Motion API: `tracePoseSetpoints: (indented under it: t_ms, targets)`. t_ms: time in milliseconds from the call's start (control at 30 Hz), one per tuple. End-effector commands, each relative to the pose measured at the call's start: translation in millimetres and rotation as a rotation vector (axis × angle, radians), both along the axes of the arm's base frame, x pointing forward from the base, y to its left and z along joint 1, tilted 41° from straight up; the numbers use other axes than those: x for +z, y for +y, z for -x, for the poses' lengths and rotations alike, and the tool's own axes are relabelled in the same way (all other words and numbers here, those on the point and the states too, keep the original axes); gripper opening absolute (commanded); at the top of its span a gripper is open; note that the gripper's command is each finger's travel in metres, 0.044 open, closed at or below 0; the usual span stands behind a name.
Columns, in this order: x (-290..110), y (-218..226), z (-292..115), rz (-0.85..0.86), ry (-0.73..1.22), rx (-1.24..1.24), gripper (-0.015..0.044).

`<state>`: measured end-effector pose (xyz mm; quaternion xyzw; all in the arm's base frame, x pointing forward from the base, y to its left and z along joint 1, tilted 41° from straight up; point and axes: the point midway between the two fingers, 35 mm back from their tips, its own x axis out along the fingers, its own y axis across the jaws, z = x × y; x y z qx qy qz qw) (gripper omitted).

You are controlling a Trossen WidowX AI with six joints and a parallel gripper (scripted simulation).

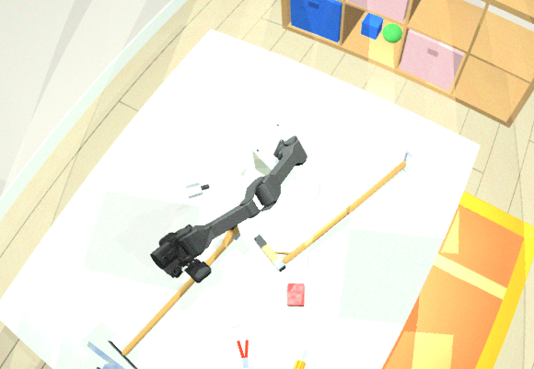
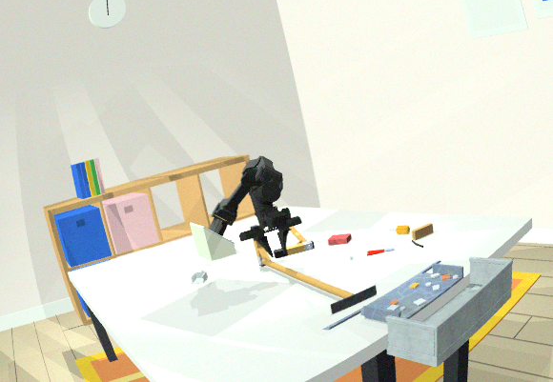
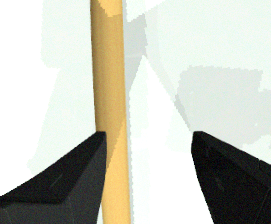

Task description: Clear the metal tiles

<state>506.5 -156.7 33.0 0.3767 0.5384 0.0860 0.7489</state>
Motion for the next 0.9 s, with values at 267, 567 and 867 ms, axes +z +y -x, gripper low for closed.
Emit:
tracePoseSetpoints:
  t_ms: [267,567,867]
  targets:
    - [41.6,-43.0,20.9,-0.017,-0.113,-0.108,0.0440]
    - [69.7,-68.9,40.7,-0.019,-0.196,-0.176,0.0440]
    - [96.4,-91.1,64.2,-0.015,-0.279,-0.239,0.0440]
